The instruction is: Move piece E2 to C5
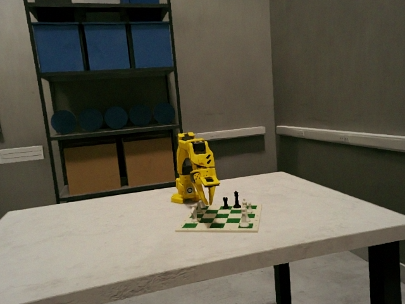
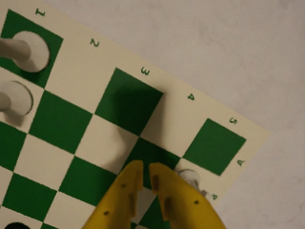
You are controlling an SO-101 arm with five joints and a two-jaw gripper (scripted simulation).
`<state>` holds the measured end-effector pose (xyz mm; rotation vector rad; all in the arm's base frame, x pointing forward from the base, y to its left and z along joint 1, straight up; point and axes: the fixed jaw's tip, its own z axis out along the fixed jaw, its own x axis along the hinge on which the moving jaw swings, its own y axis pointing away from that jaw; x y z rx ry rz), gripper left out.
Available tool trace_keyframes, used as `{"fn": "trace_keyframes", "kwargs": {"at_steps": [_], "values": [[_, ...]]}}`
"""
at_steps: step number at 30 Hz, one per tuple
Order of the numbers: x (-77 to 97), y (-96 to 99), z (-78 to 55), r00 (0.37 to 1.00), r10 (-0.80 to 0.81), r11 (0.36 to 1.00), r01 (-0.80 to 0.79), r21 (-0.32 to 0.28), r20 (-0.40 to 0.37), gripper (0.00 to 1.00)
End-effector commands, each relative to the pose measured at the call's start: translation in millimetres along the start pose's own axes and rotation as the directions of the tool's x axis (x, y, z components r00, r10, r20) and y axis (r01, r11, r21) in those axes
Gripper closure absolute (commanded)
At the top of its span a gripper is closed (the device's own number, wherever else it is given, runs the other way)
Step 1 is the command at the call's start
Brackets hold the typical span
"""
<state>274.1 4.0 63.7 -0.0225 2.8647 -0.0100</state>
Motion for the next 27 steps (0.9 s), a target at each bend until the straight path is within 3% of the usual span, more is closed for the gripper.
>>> {"fn": "trace_keyframes", "kwargs": {"at_steps": [1,14,20,27], "values": [[-6.9,-3.2,-20.6,1.000,0.012,1.000,-0.012,0.002,0.016,1.00],[-9.5,-2.8,-31.8,1.000,0.011,1.000,-0.011,0.002,0.017,1.00],[-7.8,7.0,-35.6,0.999,-0.021,1.000,0.022,-0.008,0.031,0.99],[12.9,58.8,-55.4,0.973,-0.199,0.976,0.208,-0.062,0.120,0.96]]}}
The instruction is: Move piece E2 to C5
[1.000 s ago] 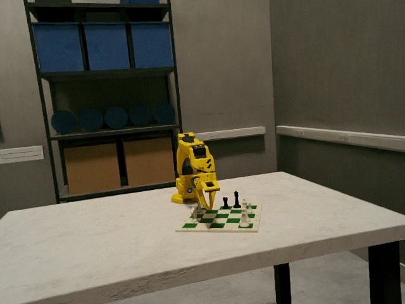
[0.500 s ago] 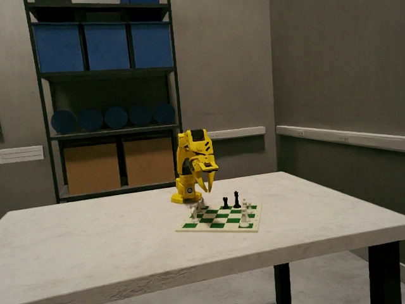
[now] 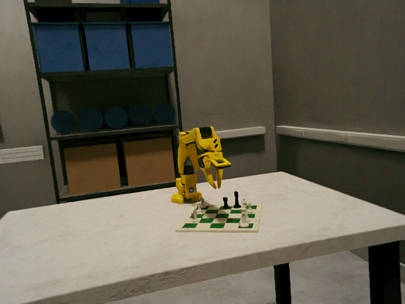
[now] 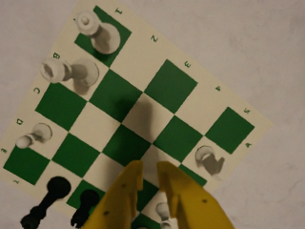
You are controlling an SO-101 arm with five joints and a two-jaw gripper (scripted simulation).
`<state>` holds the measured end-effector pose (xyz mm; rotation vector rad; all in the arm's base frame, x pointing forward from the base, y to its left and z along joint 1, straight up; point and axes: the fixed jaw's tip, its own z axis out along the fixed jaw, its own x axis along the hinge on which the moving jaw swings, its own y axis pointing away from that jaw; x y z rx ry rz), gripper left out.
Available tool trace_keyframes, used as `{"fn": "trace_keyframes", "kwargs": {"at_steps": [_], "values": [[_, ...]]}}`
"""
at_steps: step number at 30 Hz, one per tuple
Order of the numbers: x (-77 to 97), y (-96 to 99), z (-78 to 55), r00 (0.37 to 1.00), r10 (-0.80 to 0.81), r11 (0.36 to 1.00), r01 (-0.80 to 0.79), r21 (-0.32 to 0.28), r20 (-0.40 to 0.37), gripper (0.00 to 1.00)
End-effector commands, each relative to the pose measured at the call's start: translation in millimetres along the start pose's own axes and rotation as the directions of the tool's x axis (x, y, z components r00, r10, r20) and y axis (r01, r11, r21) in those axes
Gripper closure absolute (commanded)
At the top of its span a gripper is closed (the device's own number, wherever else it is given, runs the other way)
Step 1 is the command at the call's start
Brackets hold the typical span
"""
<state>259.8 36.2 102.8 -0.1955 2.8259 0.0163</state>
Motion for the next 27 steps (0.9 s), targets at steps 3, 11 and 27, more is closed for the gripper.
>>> {"fn": "trace_keyframes", "kwargs": {"at_steps": [3,11,27], "values": [[22.4,55.7,-21.7,0.973,-0.187,0.978,0.198,-0.070,0.134,0.93],[58.2,93.3,-31.1,0.913,-0.338,0.919,0.373,-0.130,0.230,0.90],[74.0,104.7,-32.5,0.881,-0.389,0.886,0.437,-0.153,0.268,0.88]]}}
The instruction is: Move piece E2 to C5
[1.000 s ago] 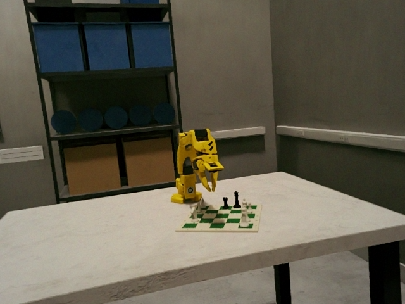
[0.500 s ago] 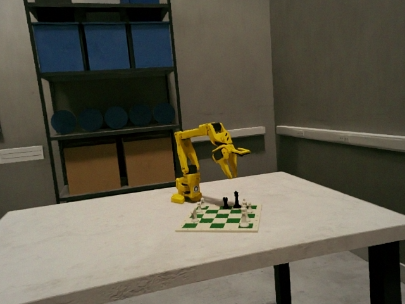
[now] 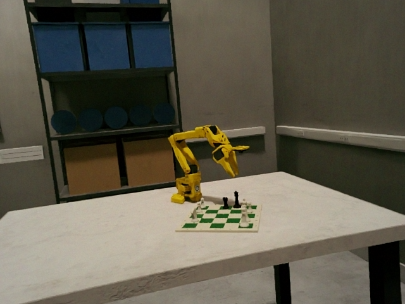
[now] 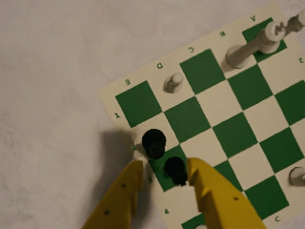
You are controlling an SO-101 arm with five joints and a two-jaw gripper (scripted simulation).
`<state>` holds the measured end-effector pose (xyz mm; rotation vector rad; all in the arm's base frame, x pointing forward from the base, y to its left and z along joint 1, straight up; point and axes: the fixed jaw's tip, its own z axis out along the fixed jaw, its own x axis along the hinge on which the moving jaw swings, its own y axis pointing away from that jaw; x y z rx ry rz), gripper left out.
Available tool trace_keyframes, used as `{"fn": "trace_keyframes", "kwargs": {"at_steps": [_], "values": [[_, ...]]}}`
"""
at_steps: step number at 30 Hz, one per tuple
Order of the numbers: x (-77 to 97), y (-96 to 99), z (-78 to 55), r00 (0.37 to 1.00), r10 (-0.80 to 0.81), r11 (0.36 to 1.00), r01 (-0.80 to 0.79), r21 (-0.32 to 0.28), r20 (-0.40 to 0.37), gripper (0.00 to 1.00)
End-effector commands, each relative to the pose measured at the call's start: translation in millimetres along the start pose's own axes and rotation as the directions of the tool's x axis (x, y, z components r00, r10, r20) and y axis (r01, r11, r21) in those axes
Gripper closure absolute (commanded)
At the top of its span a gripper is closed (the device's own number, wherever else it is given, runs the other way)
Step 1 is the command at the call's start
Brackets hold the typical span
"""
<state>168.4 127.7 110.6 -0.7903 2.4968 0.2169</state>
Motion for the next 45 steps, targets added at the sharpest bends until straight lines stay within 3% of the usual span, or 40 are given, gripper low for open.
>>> {"fn": "trace_keyframes", "kwargs": {"at_steps": [1,24,34,45], "values": [[1.3,2.5,-0.4,1.000,-0.002,1.000,0.002,-0.007,0.007,0.88],[8.1,5.0,5.0,1.000,-0.012,1.000,0.012,-0.013,0.007,0.88],[15.0,5.1,17.0,1.000,-0.012,1.000,0.012,-0.013,0.007,0.88],[29.7,5.1,42.6,1.000,-0.012,1.000,0.012,-0.013,0.007,0.88]]}}
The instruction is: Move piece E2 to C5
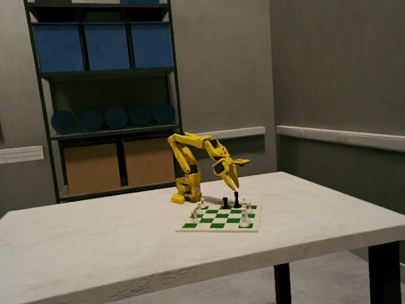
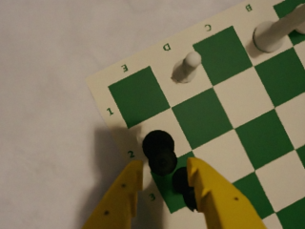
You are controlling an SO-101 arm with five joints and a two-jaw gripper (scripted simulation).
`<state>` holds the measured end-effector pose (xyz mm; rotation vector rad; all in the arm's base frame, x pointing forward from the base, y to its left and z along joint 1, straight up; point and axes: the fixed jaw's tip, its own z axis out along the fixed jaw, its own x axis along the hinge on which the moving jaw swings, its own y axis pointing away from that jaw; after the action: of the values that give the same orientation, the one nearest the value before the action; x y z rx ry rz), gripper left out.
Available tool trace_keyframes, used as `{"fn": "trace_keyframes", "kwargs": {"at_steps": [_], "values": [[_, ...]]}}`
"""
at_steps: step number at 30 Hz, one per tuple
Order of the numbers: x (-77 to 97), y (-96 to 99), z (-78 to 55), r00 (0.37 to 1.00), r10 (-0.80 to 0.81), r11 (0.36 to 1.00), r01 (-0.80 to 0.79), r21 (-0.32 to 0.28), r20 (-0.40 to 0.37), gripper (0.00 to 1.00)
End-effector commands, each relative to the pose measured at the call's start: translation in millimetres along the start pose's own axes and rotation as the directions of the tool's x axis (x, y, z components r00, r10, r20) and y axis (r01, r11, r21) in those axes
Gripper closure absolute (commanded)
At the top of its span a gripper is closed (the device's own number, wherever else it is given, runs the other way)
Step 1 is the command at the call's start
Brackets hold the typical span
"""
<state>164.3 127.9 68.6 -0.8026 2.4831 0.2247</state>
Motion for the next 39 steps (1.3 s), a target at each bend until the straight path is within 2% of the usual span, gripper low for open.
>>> {"fn": "trace_keyframes", "kwargs": {"at_steps": [1,15,39], "values": [[6.8,2.5,10.6,1.000,-0.002,1.000,0.002,-0.007,-0.004,0.88],[17.2,2.6,28.3,1.000,-0.002,1.000,0.002,-0.007,-0.004,0.88],[25.0,2.5,32.9,1.000,-0.002,1.000,0.002,-0.007,-0.005,0.88]]}}
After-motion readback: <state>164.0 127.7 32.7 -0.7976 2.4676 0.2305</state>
